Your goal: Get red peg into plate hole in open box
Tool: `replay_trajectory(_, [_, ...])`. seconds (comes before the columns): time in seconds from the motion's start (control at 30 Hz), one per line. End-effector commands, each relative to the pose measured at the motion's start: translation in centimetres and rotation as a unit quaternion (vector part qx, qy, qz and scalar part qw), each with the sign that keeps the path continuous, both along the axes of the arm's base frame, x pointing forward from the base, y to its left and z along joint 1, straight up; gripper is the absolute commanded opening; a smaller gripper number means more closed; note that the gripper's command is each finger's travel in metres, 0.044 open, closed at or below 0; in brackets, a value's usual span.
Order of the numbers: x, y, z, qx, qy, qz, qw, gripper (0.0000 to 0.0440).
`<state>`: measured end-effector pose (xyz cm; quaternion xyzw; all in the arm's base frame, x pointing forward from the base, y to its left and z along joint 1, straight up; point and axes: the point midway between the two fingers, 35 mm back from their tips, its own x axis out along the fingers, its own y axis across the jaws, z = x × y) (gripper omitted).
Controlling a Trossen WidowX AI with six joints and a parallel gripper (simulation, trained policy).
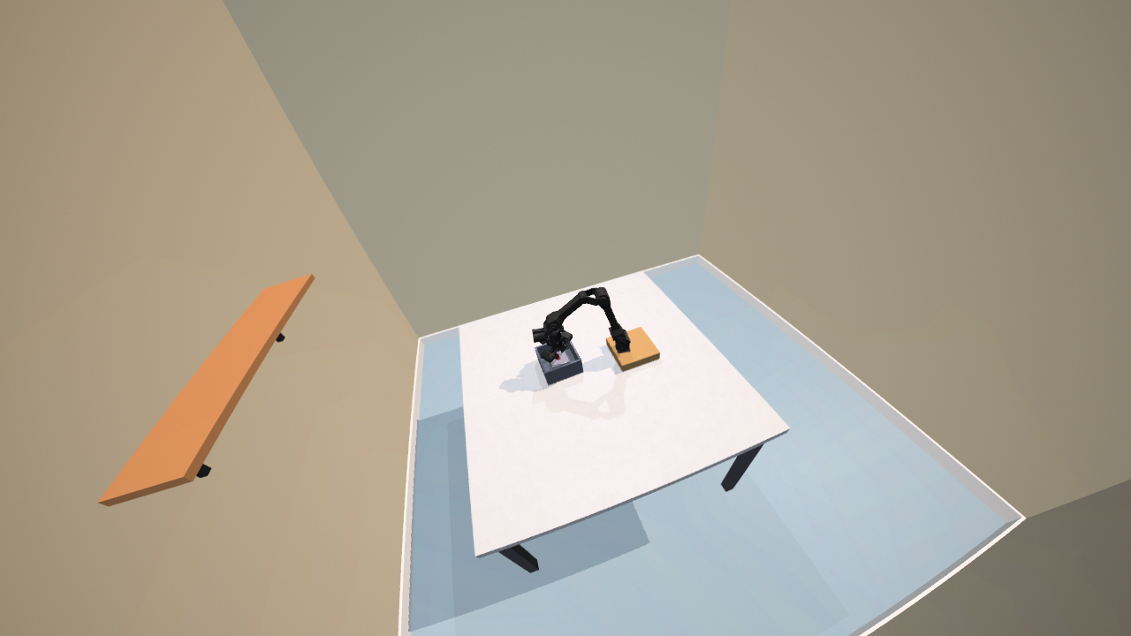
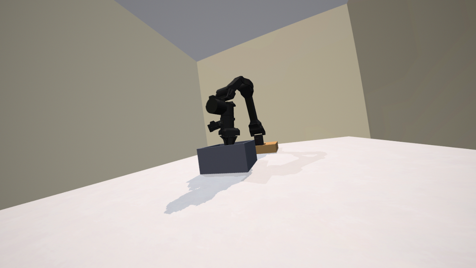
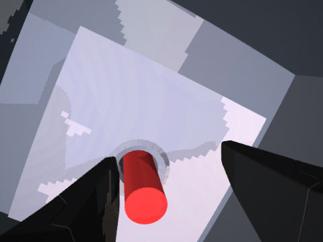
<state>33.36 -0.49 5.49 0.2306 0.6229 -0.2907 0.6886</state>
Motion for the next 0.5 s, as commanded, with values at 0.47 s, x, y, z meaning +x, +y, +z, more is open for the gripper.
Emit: replay_trajectory(0.47, [7.4, 1.4, 3.6, 0.074, -0.051, 0.016, 0.996, 0.0440])
